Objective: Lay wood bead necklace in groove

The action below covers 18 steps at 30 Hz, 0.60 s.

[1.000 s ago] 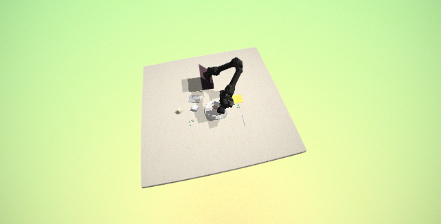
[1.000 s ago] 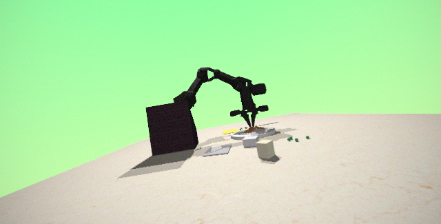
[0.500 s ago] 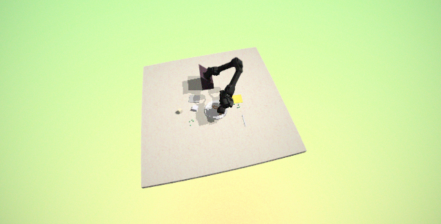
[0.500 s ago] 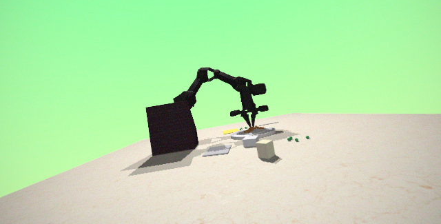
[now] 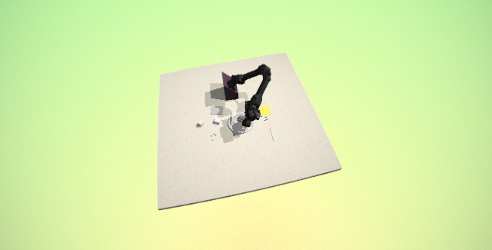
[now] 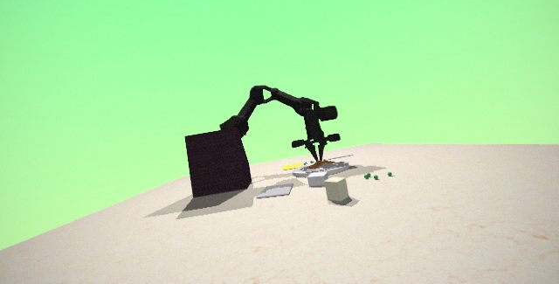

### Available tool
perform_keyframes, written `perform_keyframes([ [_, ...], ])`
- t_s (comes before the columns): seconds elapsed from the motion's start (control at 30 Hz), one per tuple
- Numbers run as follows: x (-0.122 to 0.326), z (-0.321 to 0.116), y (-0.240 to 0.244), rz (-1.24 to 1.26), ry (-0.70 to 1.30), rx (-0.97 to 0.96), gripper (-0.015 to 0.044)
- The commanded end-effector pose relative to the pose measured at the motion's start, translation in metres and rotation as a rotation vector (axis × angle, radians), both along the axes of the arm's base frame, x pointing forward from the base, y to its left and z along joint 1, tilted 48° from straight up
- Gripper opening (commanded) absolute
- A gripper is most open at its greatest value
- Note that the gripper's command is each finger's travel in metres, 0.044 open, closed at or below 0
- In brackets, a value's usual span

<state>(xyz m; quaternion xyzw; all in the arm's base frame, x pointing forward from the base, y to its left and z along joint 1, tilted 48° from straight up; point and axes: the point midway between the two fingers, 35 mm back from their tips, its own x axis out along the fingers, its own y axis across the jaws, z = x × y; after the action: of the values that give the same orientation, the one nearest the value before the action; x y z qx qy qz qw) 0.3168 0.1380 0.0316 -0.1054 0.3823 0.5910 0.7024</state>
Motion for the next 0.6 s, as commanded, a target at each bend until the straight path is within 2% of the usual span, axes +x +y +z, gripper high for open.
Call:
perform_keyframes([
  [0.0,0.0,-0.0001,0.0,0.0,0.0,-0.001,0.0131],
  [0.4,-0.0014,0.0003,-0.0007,0.0,0.008,-0.001,0.044],
  [0.57,-0.0014,0.0003,-0.0007,0.0,0.008,-0.001,0.044],
])
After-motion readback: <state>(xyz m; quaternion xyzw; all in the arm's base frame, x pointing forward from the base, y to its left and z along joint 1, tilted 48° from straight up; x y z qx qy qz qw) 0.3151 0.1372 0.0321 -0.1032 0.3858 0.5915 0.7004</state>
